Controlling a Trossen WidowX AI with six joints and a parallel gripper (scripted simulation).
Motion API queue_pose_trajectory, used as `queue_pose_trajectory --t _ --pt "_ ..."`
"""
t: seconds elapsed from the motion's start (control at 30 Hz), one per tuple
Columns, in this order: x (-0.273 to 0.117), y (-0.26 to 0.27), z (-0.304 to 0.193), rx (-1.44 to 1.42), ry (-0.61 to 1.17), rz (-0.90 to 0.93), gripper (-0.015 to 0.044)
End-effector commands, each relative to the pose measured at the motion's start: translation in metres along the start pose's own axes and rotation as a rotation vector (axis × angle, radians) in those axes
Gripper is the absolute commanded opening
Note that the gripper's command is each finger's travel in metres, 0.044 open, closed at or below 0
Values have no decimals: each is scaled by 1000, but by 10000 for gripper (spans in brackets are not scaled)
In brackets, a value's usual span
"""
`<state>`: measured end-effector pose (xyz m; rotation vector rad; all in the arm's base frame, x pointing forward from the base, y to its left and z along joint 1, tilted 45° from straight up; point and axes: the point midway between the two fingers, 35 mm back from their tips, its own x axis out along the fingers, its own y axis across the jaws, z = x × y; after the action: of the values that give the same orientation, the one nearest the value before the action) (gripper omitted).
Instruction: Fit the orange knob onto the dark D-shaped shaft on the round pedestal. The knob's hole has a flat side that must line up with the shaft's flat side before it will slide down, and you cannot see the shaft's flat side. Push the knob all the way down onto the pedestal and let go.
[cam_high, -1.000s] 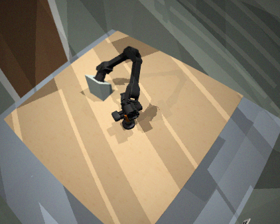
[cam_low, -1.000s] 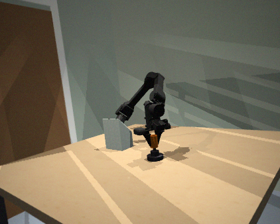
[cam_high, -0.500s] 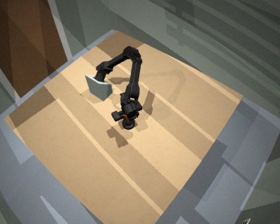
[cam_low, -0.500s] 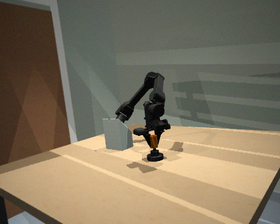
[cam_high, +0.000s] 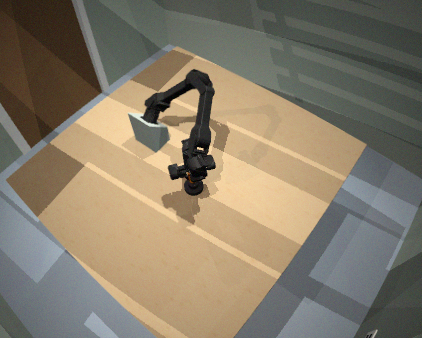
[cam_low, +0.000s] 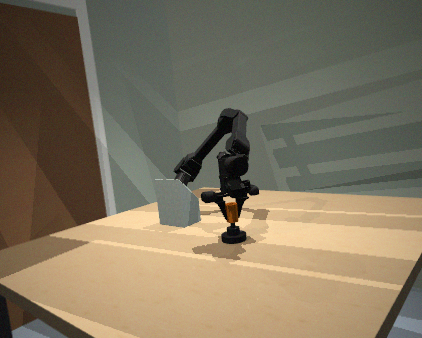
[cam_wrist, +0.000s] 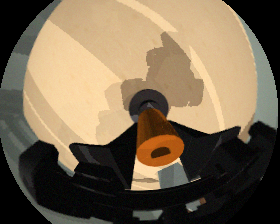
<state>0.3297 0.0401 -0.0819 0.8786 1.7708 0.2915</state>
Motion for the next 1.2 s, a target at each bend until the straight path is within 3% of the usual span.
queue_pose_trajectory --t 0.0,1.17 --pt "-1 1 4 10 -6 -1 0" --pt "0 -2 3 10 -6 -1 0"
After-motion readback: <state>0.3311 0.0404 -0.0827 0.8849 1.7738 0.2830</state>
